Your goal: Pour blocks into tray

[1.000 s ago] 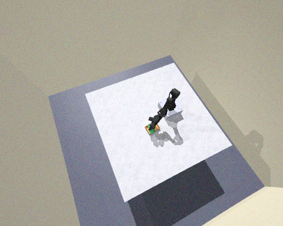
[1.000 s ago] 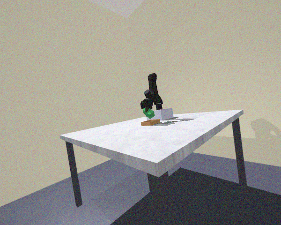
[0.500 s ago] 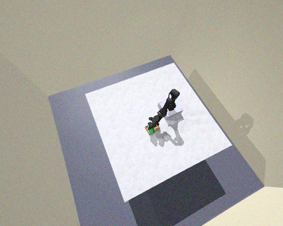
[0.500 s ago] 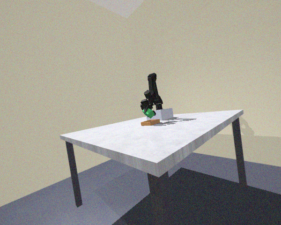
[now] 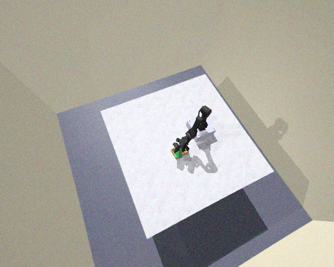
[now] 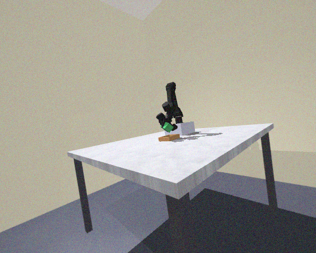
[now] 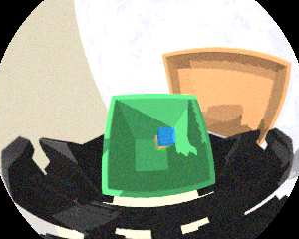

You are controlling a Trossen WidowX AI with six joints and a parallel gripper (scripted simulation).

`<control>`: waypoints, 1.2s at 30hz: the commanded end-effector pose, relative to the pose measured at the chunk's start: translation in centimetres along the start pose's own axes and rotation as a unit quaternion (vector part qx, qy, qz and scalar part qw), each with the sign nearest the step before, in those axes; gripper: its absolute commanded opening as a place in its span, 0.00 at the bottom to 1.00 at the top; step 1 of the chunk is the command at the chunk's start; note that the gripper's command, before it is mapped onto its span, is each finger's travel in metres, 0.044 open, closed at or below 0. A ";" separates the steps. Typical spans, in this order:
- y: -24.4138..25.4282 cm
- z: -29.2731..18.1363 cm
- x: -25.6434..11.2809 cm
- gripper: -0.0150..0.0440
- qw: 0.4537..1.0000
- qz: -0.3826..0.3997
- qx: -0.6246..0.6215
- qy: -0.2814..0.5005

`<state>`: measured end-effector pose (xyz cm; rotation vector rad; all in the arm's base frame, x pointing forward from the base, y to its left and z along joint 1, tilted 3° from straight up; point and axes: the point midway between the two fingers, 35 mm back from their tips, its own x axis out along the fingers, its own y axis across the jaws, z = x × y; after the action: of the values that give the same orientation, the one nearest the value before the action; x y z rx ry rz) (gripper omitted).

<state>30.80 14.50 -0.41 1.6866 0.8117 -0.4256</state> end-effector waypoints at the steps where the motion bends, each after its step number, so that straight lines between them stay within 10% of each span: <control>1: -0.1 -0.1 0.1 0.25 0.999 -0.001 0.041 0.003; 36: -0.7 0.1 0.9 0.25 0.912 -0.002 0.411 0.002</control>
<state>30.97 14.60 -1.45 2.4031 0.6806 -0.8171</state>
